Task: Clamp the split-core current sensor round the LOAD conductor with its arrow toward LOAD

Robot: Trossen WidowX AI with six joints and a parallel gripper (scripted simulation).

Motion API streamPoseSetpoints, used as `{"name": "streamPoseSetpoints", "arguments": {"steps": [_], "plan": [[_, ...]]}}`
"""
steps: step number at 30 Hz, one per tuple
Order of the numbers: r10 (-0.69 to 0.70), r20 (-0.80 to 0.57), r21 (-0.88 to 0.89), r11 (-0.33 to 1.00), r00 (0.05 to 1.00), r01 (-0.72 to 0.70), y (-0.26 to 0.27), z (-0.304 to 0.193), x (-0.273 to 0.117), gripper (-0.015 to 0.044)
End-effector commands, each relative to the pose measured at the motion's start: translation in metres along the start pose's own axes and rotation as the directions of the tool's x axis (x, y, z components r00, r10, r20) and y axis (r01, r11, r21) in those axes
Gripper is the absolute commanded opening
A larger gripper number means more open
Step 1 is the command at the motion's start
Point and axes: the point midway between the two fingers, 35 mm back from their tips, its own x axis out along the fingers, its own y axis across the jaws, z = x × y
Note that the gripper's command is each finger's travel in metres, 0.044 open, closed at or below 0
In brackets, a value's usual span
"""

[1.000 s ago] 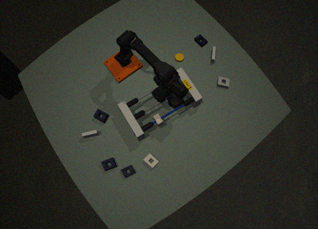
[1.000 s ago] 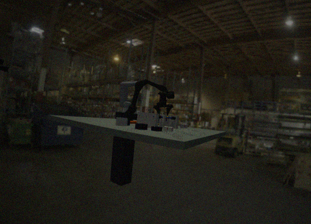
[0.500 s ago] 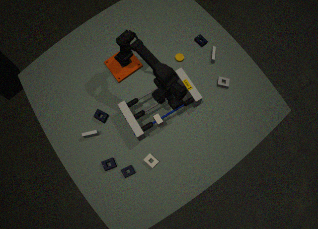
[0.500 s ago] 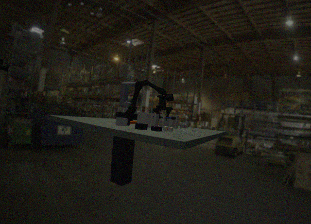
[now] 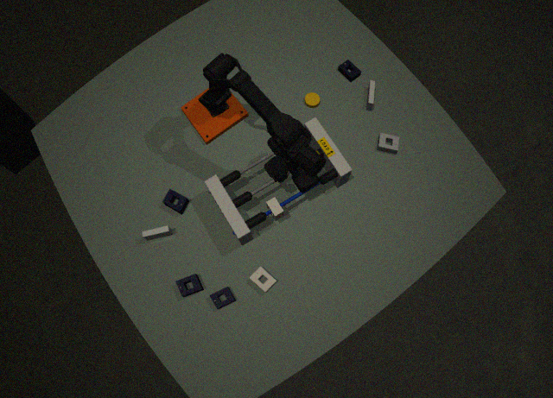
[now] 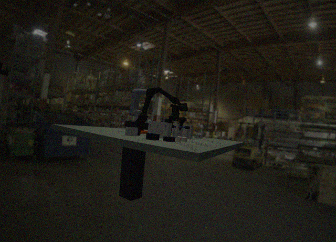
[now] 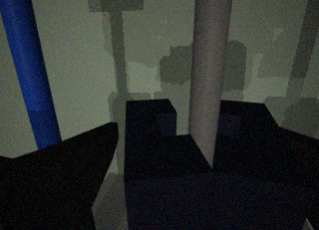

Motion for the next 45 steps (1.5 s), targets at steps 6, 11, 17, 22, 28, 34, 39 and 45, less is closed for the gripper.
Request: {"name": "streamPoseSetpoints", "arguments": {"steps": [6,11,17,22,28,34,39,45], "plan": [[0.002,0.0,0.0,1.0,1.0,-0.002,0.0004,-0.0001,-0.001,0.036],[0.002,0.0,0.0,1.0,1.0,-0.002,0.0004,-0.0001,-0.001,0.0327],[0.002,0.0,0.0,1.0,1.0,-0.002,0.0004,-0.0001,-0.001,0.0287],[0.002,0.0,0.0,1.0,1.0,-0.002,0.0004,-0.0001,-0.001,0.0253],[0.002,0.0,0.0,1.0,1.0,-0.002,0.0004,-0.0001,-0.001,0.0213],[0.052,0.002,-0.001,0.999,0.999,-0.052,0.0006,-0.0001,-0.0033,0.0075],[0.12,0.005,-0.002,0.993,0.993,-0.12,0.0008,-0.0001,-0.0068,0.0],[0.095,0.002,-0.005,0.995,0.995,-0.095,0.0,-0.0001,-0.0041,0.0]]}}
